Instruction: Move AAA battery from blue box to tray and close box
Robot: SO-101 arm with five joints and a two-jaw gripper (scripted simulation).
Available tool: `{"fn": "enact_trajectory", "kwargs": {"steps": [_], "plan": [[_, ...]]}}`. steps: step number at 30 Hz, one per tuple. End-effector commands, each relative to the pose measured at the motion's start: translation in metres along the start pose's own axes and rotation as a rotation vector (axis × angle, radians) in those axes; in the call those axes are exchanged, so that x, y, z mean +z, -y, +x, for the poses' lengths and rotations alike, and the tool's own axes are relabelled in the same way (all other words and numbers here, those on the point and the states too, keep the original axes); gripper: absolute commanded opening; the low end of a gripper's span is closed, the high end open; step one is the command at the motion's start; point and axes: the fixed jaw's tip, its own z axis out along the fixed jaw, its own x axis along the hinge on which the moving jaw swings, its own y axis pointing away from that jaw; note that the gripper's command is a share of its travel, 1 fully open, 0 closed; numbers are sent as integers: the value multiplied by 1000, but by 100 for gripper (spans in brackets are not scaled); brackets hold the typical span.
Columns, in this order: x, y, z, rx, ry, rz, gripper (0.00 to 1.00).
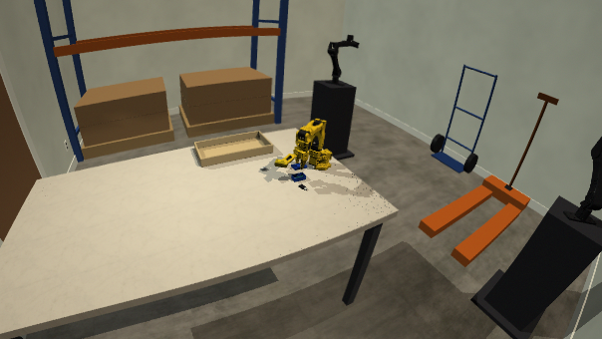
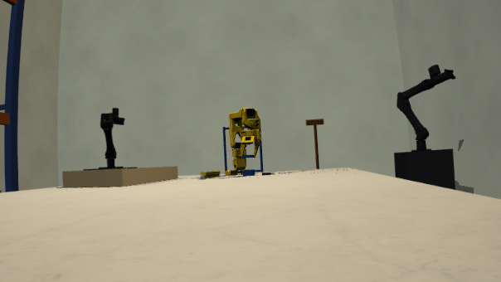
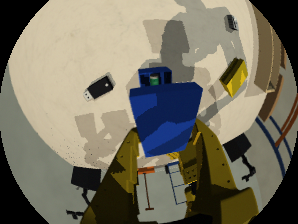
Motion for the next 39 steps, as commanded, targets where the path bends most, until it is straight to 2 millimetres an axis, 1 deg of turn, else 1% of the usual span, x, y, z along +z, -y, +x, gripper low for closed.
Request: {"fn": "enact_trajectory", "kwargs": {"steps": [1,34,39], "plan": [[-4,-2,-1,2,25,-17,21],[-1,-1,1,2,25,-17,21],[-1,3,-1,2,25,-17,21]]}}
